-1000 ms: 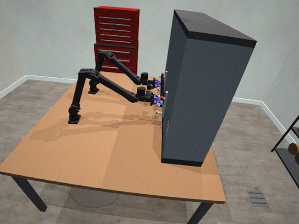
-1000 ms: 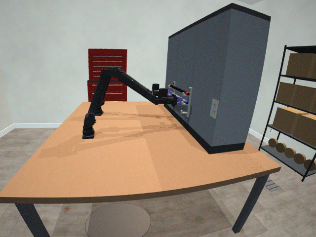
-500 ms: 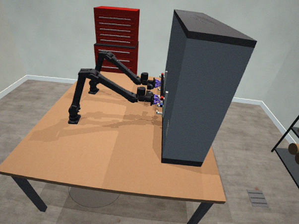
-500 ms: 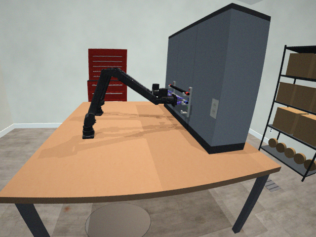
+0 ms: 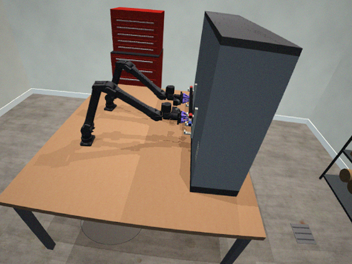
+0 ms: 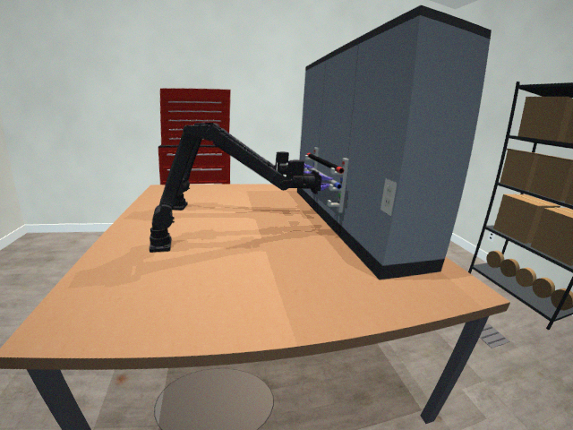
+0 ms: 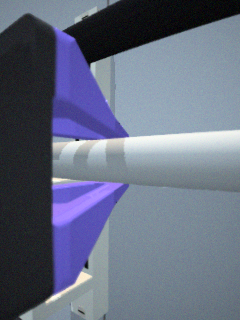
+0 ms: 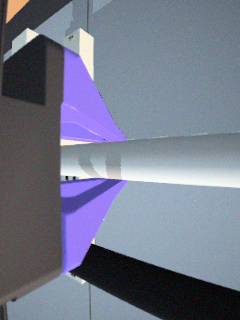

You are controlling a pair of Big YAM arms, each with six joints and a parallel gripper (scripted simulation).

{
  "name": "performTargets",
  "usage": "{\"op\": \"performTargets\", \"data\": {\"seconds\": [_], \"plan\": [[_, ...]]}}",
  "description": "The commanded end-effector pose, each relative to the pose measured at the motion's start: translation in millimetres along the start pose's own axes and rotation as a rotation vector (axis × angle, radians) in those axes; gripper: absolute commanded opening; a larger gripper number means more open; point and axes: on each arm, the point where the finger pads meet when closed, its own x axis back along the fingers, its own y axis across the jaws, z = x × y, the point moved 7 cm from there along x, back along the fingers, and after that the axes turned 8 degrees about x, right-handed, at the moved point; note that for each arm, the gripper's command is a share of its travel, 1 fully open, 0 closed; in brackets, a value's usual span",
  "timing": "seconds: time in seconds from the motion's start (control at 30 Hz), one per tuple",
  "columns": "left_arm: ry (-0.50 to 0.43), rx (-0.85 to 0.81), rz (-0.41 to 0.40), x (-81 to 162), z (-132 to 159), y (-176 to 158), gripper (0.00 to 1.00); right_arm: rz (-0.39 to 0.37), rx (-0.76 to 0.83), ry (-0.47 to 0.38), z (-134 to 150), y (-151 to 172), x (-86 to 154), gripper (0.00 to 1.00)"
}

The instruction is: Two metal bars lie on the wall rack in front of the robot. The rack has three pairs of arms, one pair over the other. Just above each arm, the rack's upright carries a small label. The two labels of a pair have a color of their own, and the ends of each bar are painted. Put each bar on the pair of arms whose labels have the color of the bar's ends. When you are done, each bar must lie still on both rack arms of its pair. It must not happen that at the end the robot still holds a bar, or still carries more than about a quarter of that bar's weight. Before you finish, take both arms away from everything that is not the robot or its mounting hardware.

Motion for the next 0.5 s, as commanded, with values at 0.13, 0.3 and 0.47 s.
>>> {"op": "performTargets", "data": {"seconds": [0.13, 0.3, 0.47], "plan": [[0.005, 0.010, -0.044, -3.2, 2.3, 28.7, 0.27, 0.028, -0.020, 0.023, 9.9, -17.4, 0.8, 0.27], [0.005, 0.010, -0.044, -3.2, 2.3, 28.7, 0.47, 0.028, -0.020, 0.023, 9.9, -17.4, 0.8, 0.47], [0.005, 0.010, -0.044, -3.2, 2.3, 28.7, 0.59, 0.028, -0.020, 0.023, 9.9, -17.4, 0.8, 0.58]]}}
